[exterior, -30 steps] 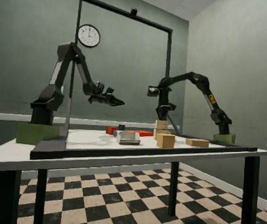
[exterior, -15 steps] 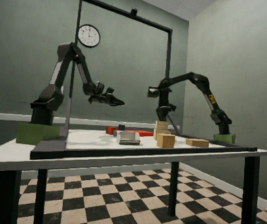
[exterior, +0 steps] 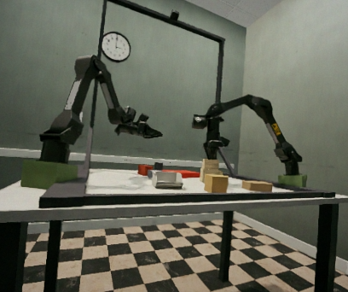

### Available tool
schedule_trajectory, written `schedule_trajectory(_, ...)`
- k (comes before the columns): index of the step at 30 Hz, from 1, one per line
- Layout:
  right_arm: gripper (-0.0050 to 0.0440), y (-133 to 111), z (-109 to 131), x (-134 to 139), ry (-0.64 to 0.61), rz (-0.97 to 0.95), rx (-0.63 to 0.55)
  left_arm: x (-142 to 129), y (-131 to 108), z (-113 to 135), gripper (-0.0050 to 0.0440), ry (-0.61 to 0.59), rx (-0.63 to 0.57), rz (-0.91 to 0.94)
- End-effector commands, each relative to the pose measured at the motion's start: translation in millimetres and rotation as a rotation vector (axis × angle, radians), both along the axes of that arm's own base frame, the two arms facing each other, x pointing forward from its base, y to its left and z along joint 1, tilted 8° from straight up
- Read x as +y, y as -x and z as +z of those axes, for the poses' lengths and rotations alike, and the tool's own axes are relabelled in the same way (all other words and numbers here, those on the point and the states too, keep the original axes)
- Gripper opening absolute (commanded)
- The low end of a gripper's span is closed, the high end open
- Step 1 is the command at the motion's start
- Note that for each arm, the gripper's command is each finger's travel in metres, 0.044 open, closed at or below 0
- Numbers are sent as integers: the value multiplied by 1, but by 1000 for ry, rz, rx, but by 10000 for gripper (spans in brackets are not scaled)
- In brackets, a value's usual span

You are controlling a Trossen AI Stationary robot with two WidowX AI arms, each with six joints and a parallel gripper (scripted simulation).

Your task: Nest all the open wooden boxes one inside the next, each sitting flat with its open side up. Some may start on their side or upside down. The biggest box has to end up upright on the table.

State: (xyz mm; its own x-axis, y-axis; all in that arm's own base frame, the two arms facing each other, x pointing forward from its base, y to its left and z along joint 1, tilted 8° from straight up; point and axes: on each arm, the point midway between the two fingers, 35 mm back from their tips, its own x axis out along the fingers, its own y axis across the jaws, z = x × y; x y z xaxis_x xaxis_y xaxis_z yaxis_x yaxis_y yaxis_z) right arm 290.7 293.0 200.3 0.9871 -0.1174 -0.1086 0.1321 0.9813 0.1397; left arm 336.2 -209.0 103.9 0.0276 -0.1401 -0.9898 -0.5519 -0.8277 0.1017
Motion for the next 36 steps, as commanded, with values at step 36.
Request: schedule_trajectory(36, 400, 1, 7, -1, -14, 0, -9, -7, -2, -36, 279, 2, -8, 2)
